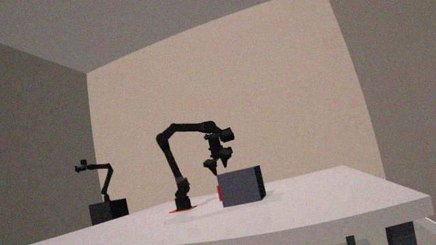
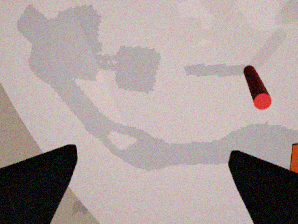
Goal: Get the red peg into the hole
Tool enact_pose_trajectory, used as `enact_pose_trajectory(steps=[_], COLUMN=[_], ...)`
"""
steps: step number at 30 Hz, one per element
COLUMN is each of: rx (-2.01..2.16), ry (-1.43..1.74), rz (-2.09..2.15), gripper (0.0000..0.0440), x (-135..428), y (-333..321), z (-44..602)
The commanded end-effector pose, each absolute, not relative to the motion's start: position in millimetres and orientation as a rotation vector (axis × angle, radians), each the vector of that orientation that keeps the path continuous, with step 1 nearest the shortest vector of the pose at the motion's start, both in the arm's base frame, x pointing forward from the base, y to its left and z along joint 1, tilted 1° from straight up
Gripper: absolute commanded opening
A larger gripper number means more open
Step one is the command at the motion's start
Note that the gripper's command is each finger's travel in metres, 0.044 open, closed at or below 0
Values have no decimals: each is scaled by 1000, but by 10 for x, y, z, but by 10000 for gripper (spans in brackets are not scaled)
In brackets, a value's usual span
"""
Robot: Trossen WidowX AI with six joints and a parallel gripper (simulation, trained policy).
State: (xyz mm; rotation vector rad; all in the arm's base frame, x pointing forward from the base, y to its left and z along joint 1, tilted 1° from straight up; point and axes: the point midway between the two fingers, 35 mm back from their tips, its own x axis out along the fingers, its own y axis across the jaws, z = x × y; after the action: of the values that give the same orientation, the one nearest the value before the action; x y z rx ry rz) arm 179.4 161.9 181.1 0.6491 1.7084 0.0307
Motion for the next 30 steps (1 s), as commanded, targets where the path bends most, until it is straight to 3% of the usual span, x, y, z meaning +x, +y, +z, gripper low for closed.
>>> enact_pose_trajectory(steps=[1, 30], rx=[700, 956], ry=[1727, 1690], rz=[-97, -794], gripper=[440, 440], x=[1725, 1445], y=[1520, 1116], z=[1742, 951])
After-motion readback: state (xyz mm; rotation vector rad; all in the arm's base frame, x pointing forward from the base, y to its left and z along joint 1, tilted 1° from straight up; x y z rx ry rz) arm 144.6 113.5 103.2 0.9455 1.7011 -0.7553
